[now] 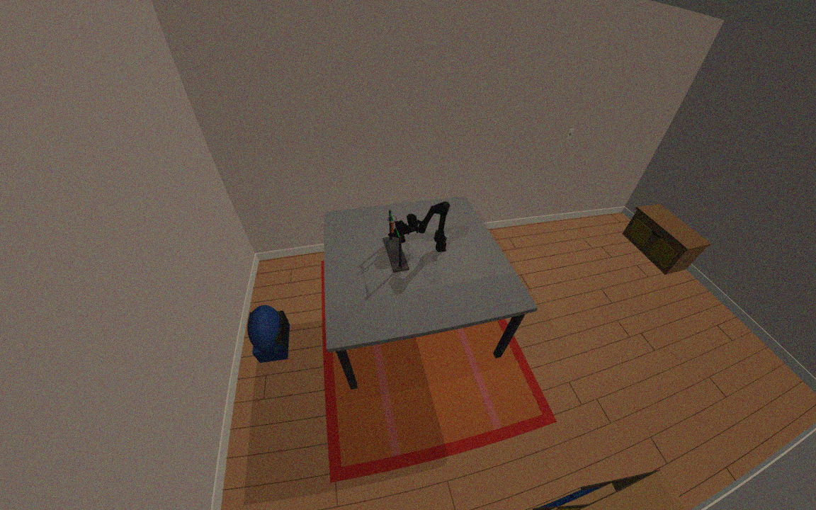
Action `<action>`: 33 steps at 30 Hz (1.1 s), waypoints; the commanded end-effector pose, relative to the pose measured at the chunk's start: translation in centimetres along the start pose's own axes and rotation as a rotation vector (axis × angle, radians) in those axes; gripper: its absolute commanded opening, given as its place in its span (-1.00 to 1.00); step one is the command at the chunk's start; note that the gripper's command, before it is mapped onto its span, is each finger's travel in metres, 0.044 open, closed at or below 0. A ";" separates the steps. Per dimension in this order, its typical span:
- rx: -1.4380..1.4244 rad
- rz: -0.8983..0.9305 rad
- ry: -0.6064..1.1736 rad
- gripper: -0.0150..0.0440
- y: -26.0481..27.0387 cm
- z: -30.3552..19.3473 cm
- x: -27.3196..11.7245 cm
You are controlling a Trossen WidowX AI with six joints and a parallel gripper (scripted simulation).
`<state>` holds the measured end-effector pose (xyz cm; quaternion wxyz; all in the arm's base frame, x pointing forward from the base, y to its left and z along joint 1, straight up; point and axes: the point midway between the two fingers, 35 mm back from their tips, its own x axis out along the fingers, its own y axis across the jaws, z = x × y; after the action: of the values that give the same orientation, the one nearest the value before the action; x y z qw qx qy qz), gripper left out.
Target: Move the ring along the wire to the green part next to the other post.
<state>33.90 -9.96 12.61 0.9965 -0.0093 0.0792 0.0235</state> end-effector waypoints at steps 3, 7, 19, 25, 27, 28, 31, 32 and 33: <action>-0.002 0.005 0.001 -1.00 0.4 0.0 0.0; -0.001 0.006 0.002 -1.00 0.8 0.0 0.0; 0.002 0.008 0.003 -1.00 2.0 0.1 0.0; 0.003 0.009 0.004 -1.00 2.6 0.1 0.0; 0.004 0.010 0.004 -1.00 2.8 0.1 0.0; 0.005 0.010 0.004 -1.00 2.9 0.1 0.0; 0.006 0.010 0.005 -1.00 3.2 0.1 0.1; 0.007 0.010 0.005 -1.00 3.3 0.1 0.1; 0.007 0.010 0.005 -1.00 3.4 0.1 0.1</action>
<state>33.98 -6.89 12.84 0.9964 -0.0092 0.0784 0.0299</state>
